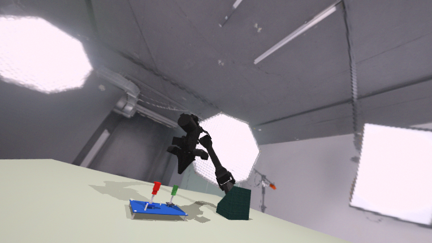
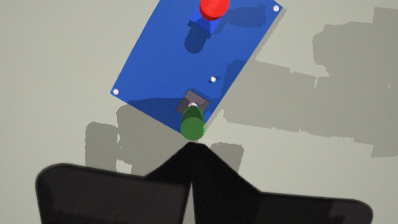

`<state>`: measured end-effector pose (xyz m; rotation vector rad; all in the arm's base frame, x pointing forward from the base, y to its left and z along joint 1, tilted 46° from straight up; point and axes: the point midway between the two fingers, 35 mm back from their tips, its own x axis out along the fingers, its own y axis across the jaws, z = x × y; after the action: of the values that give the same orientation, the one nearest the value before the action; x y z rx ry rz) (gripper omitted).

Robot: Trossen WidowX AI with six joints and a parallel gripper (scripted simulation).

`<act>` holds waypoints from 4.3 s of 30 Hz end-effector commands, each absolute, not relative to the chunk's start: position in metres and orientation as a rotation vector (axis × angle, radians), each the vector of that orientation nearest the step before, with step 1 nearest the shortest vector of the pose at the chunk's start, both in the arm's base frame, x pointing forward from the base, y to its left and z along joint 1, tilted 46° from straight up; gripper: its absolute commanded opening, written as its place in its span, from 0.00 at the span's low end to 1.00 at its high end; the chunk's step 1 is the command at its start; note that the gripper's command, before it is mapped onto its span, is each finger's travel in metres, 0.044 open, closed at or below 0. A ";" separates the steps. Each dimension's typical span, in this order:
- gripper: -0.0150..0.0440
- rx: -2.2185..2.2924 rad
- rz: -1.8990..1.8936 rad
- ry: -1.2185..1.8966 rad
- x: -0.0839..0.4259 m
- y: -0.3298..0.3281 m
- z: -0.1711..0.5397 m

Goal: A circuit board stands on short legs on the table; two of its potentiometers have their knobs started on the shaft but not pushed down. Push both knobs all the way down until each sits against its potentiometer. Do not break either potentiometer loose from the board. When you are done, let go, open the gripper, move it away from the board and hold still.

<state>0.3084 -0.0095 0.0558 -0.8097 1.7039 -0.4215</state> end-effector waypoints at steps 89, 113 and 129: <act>0.25 -0.818 -0.421 1.727 0.299 -0.044 0.024; 0.25 -0.818 -0.422 1.727 0.297 -0.053 0.016; 0.25 -0.818 -0.422 1.727 0.296 -0.056 0.013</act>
<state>0.2974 -0.0502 0.0167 -0.8215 1.7213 -0.4125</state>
